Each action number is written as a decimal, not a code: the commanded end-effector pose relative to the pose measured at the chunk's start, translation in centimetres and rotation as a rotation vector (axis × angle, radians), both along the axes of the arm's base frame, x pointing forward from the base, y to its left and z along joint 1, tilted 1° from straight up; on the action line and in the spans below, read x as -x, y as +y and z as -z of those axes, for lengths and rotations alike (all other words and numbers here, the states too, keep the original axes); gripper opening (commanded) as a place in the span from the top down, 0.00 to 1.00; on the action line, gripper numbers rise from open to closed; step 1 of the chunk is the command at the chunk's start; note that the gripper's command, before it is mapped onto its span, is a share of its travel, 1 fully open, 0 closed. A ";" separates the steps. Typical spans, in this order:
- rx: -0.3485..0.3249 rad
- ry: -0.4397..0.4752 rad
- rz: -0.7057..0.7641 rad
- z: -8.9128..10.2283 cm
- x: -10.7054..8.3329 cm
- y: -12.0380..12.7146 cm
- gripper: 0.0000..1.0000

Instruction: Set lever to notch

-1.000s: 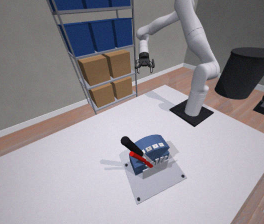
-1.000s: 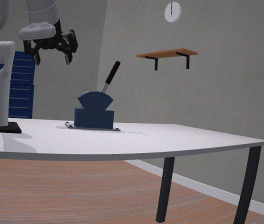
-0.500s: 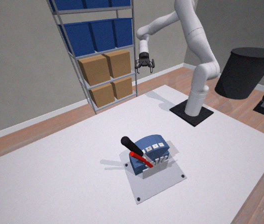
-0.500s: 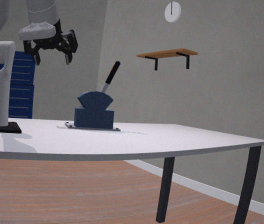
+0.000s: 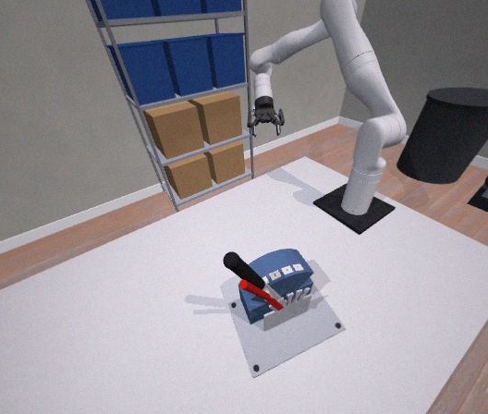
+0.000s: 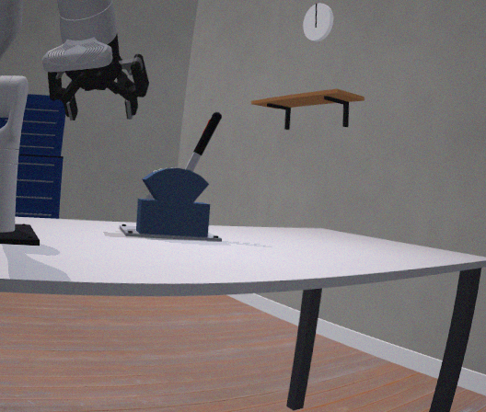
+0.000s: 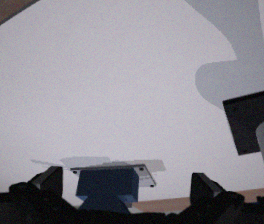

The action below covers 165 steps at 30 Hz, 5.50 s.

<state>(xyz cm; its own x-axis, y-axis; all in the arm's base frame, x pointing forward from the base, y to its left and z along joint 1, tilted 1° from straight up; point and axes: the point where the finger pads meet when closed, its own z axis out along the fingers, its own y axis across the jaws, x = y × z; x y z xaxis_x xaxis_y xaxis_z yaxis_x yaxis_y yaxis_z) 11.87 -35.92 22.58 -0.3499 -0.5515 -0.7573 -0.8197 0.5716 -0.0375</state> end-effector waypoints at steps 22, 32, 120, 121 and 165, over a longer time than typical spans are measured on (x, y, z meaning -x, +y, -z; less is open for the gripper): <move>0.219 0.043 -0.522 -1.2 -13.0 0.7 0.00; 0.383 0.043 -0.845 -2.8 -22.9 4.0 0.00; 0.955 -0.274 -1.760 -13.9 -47.2 44.8 1.00; 0.955 -0.274 -1.760 -13.9 -47.2 44.8 1.00; 0.955 -0.274 -1.760 -13.9 -47.2 44.8 0.02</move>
<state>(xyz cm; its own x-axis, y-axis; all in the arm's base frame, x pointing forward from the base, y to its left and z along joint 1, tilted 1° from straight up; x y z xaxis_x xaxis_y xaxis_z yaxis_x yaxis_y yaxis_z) 59.14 9.10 36.39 0.9600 -0.2801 -0.0025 -0.2800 -0.9599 0.0132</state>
